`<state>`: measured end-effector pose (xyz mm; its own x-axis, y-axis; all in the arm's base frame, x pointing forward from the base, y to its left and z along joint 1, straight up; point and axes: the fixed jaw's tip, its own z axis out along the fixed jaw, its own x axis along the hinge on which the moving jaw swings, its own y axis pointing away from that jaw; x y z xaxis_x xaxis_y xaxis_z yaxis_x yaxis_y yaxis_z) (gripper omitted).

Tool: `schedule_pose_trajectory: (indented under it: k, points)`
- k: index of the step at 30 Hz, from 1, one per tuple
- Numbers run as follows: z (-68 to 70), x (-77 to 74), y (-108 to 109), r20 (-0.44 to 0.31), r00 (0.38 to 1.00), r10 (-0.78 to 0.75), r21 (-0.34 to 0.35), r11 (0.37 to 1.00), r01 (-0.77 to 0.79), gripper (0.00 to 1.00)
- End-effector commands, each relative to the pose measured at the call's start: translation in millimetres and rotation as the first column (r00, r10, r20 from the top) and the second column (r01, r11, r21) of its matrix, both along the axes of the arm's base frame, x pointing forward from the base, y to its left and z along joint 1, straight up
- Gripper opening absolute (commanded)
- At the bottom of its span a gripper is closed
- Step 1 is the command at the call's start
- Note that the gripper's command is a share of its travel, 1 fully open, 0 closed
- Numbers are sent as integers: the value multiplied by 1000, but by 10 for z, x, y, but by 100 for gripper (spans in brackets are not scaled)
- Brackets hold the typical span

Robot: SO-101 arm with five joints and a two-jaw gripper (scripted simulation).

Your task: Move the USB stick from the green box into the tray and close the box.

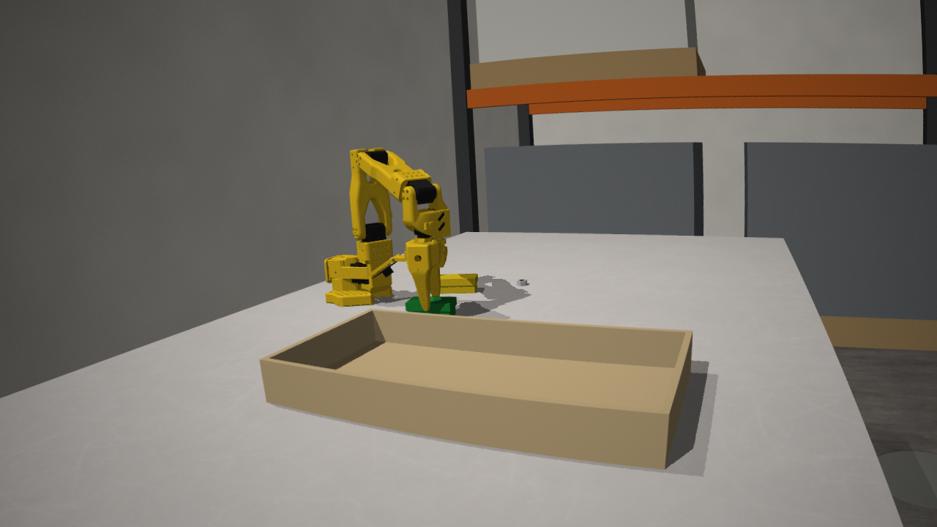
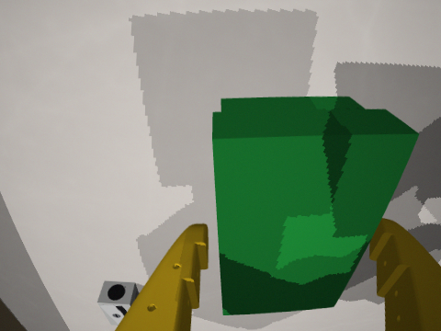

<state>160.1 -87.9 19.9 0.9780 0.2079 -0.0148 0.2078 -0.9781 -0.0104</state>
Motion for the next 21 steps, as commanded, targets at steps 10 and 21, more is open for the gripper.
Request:
schedule_pose_trajectory:
  k: [10,21]
  points:
    - [14,16,-23,17,1000,4,-7,1000,-4,25]
    - [14,16,-23,17,1000,4,-7,1000,-4,22]
